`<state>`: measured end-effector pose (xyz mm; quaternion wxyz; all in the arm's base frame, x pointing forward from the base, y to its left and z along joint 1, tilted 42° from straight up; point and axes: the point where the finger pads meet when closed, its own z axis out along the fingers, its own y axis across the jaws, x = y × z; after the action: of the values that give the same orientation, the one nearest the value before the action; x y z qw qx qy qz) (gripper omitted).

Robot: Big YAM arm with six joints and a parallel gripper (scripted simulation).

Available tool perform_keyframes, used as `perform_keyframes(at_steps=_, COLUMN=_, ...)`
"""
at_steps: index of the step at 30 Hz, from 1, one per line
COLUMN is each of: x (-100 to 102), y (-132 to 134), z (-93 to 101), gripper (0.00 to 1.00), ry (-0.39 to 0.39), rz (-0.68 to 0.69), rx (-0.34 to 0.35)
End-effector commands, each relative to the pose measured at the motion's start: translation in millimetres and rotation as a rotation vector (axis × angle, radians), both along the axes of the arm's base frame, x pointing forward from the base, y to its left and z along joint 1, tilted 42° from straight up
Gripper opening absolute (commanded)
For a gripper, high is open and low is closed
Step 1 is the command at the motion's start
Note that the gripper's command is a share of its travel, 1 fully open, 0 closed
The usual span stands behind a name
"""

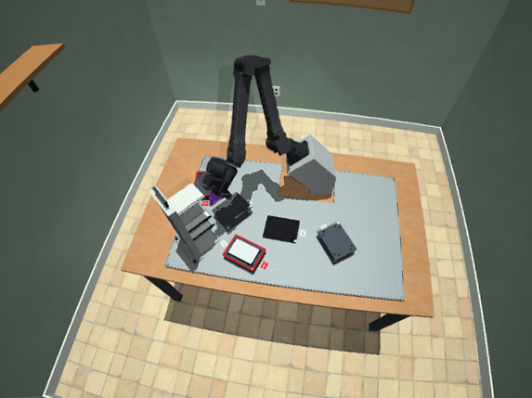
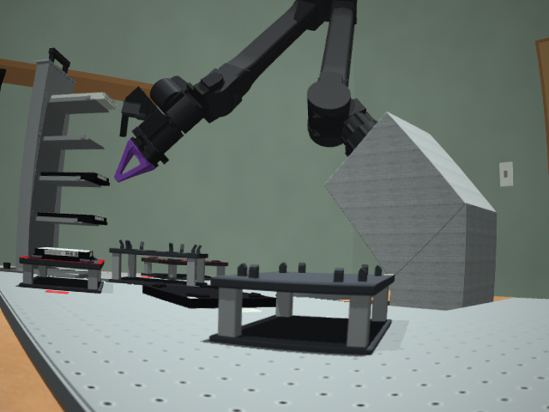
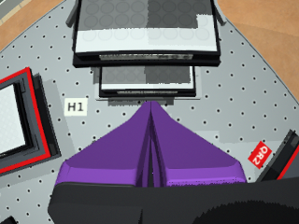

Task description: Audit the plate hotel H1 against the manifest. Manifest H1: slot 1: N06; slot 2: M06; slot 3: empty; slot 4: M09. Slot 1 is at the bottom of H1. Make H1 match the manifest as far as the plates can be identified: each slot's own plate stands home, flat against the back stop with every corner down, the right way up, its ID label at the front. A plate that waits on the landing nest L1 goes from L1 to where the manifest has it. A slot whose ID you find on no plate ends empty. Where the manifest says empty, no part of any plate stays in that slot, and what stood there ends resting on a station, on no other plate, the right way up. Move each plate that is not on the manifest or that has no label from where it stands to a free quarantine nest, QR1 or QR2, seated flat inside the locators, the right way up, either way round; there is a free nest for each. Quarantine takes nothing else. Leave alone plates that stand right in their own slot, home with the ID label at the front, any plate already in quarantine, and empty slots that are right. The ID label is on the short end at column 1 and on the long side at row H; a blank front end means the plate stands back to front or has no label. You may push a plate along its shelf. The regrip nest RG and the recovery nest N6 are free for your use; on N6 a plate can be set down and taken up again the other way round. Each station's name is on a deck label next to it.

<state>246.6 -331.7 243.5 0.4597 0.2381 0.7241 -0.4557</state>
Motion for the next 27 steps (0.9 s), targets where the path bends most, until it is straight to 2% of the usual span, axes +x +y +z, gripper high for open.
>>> perform_keyframes(at_steps=1, x=-5.9, y=1.9, z=5.8, gripper=0.00, ry=-0.025, rz=-0.006, rx=-0.020)
perform_keyframes(at_steps=2, x=-5.9, y=1.9, z=5.8, gripper=0.00, ry=-0.025, rz=-0.006, rx=-0.020)
perform_keyframes(at_steps=3, x=-2.1, y=4.1, z=-2.7, gripper=0.00, ry=-0.011, rz=0.005, rx=-0.005)
perform_keyframes(at_steps=5, x=-6.5, y=6.7, z=2.8, gripper=0.00, ry=-0.023, rz=0.002, rx=-0.019)
perform_keyframes(at_steps=27, x=-29.2, y=26.0, z=-20.8, gripper=0.00, ry=0.003, rz=0.001, rx=-0.003)
